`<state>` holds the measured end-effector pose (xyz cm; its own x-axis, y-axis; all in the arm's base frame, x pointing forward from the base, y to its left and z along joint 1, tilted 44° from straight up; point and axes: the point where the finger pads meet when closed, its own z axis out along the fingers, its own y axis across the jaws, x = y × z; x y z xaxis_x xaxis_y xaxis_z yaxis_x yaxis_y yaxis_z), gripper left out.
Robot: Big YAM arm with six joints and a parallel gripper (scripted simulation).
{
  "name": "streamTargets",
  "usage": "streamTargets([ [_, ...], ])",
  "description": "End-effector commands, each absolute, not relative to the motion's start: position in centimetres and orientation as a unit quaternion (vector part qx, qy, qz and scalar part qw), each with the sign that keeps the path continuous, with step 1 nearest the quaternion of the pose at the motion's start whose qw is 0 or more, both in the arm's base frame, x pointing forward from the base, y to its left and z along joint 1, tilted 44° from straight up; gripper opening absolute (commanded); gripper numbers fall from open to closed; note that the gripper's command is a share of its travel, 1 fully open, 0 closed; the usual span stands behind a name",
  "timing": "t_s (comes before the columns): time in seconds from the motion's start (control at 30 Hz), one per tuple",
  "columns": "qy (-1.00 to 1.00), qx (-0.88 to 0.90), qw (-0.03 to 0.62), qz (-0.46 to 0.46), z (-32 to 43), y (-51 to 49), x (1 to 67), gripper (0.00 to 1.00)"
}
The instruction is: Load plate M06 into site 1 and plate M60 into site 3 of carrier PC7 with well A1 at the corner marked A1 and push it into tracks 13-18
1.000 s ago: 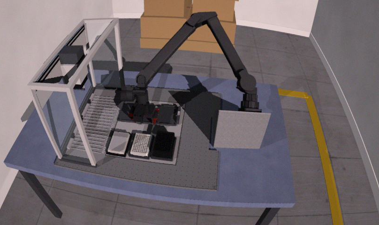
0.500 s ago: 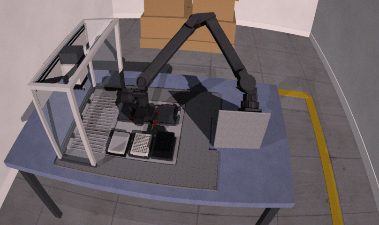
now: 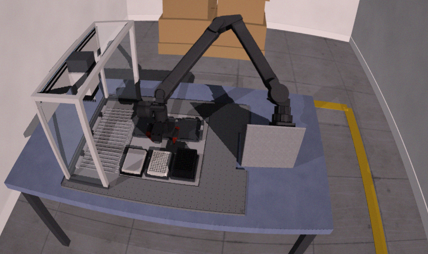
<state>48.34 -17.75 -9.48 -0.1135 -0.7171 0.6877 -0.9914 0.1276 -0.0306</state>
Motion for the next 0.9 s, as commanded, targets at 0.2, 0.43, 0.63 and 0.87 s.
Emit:
streamTargets([
  [0.2, -0.709, 0.600, 0.247, 0.277, -8.2, -17.1, 50.0, 1.00],
  [0.43, -0.709, 0.599, 0.252, 0.272, -8.2, -17.9, 49.5, 1.00],
  [0.63, -0.704, 0.605, 0.252, 0.273, -7.8, -17.7, 49.5, 1.00],
  [0.87, -0.706, 0.603, 0.251, 0.273, -7.6, -18.1, 49.5, 1.00],
])
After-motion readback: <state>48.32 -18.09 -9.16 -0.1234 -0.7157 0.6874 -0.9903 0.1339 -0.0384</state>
